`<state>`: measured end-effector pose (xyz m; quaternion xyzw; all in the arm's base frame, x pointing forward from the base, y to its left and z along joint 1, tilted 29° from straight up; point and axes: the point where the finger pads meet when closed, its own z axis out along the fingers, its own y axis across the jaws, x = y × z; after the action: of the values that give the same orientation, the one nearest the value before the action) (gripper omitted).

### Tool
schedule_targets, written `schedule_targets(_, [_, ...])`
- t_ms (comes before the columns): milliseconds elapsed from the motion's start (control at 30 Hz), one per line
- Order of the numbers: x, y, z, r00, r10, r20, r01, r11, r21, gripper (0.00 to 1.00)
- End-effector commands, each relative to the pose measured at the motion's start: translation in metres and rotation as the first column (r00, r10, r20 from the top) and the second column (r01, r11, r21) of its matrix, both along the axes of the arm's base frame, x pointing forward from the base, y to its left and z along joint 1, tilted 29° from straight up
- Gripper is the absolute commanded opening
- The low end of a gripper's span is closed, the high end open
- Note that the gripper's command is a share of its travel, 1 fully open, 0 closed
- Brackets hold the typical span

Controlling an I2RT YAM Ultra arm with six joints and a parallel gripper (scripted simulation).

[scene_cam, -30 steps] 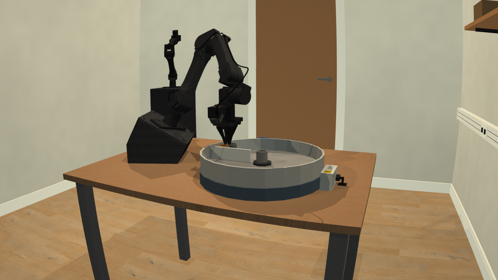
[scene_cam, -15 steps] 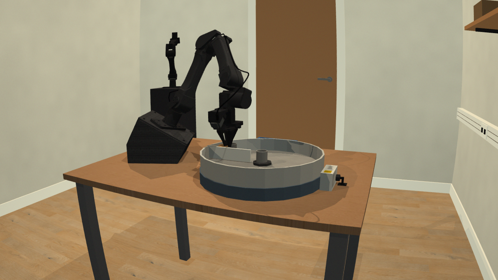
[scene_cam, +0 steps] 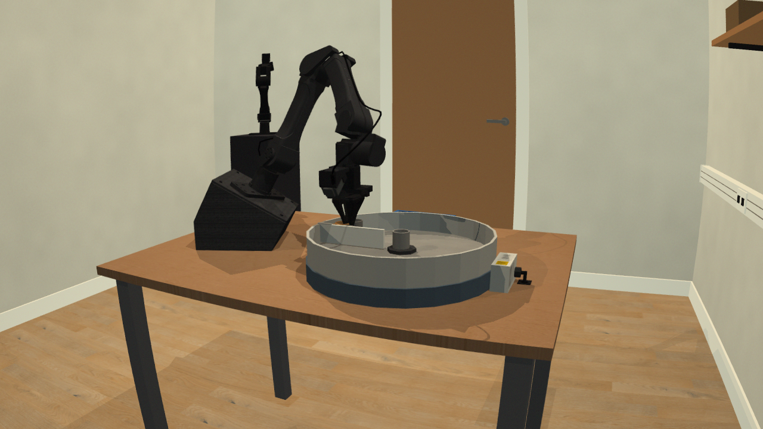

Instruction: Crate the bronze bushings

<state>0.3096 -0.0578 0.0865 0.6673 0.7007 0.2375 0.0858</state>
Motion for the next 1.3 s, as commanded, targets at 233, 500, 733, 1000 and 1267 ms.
schedule_targets(233, [0.0007, -0.0064, 0.0011, 1.000, -0.022, 0.005, 0.022, 1.000, -0.018, 0.13])
schedule_targets(500, [0.0007, -0.0064, 0.0011, 1.000, -0.022, 0.005, 0.022, 1.000, -0.018, 0.13])
schedule_targets(733, [-0.0035, -0.0046, -0.0006, 1.000, -0.021, -0.014, 0.021, 1.000, -0.010, 0.00])
schedule_targets(1000, [-0.0035, -0.0046, -0.0006, 1.000, -0.021, -0.014, 0.021, 1.000, -0.010, 0.00])
schedule_targets(1267, [-0.0035, -0.0046, -0.0006, 1.000, -0.021, -0.014, 0.021, 1.000, -0.010, 0.00])
